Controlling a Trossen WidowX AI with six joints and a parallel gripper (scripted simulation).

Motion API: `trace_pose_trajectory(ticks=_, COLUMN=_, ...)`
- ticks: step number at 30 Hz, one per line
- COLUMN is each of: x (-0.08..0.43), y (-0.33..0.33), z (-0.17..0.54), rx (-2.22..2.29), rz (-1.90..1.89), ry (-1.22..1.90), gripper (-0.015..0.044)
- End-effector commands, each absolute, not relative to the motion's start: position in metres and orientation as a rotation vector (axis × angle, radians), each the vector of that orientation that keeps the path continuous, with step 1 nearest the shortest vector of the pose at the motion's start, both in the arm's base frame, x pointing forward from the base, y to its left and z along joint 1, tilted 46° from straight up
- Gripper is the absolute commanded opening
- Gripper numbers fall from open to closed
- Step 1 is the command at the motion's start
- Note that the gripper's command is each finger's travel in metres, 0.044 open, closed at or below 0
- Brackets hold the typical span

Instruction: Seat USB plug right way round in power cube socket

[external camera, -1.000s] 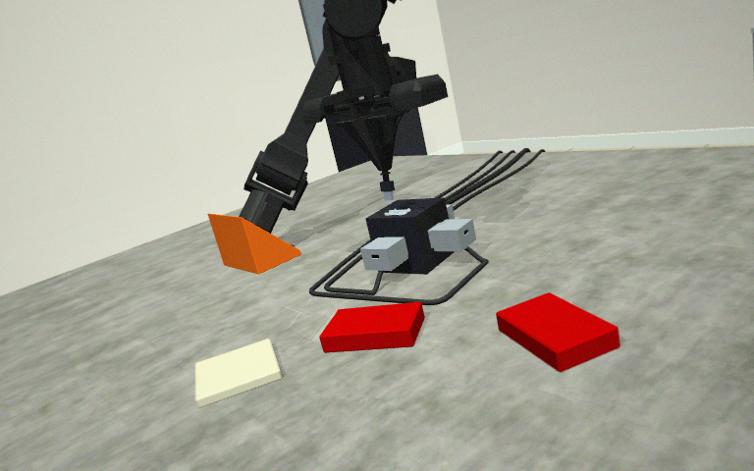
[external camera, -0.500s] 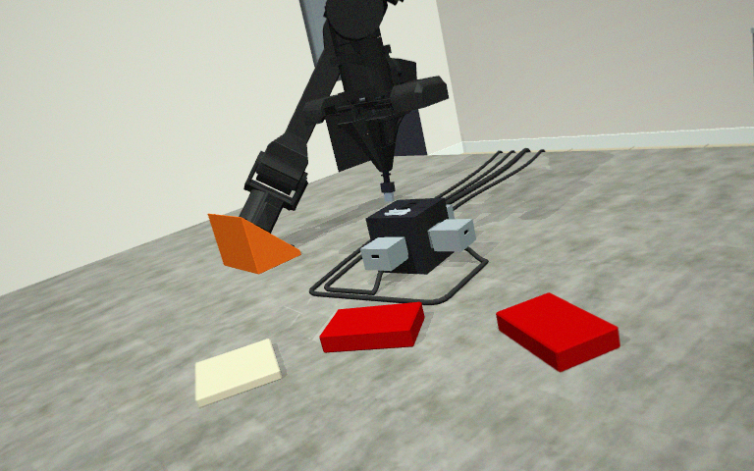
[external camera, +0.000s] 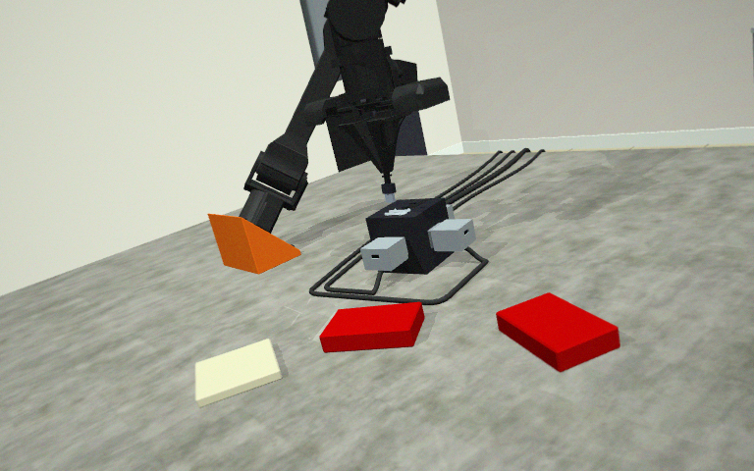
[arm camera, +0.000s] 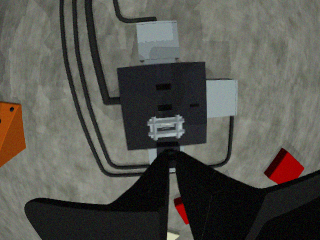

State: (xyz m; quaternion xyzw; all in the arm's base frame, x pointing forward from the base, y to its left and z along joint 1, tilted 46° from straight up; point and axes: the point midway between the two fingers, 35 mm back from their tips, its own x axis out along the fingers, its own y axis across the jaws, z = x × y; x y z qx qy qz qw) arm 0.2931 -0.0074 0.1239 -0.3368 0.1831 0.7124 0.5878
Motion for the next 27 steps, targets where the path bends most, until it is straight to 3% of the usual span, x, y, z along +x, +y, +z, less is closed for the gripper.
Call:
trace_pose_trajectory(ticks=1, x=0.2935, y=-0.0064, z=0.1243, rx=-0.789, rz=1.659, ry=0.415, gripper=0.0000)
trace_pose_trajectory(ticks=27, x=0.2929, y=-0.0026, z=0.1238, rx=-0.801, rz=1.664, ry=0.403, gripper=0.0000)
